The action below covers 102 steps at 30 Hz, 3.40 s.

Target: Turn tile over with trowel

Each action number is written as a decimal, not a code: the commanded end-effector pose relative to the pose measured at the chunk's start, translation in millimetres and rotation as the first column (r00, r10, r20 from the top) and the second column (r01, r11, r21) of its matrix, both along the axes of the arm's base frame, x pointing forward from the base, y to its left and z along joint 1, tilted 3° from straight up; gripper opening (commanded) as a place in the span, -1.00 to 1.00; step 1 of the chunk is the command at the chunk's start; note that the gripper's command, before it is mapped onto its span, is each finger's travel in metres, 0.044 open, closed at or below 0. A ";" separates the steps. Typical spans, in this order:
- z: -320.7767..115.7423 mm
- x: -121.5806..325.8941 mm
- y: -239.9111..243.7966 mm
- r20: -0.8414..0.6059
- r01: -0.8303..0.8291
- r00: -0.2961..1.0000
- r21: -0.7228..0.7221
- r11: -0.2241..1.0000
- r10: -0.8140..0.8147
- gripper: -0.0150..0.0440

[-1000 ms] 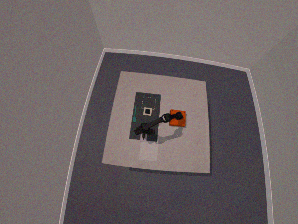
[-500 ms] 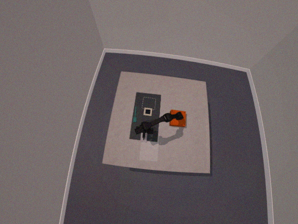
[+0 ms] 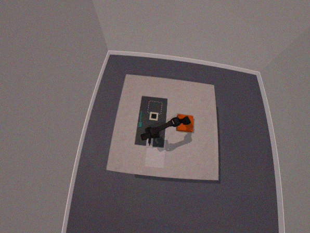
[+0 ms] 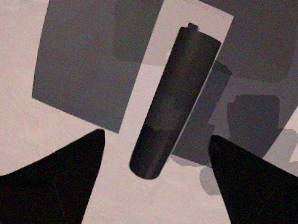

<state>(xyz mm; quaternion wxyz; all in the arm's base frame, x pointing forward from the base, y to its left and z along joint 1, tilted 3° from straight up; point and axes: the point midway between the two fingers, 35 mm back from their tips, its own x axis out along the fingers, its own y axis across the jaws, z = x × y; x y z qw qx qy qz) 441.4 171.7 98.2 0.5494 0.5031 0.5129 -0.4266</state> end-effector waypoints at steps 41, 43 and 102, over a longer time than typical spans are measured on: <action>-22.4 -4.3 12.4 -0.026 -0.854 0.175 -0.502 0.139 0.984 0.53; -22.9 -5.6 11.7 -0.056 -0.852 0.119 -0.518 0.073 0.991 0.53; -56.1 -43.0 -16.2 -0.810 -0.174 -0.533 -0.178 -0.968 0.245 0.53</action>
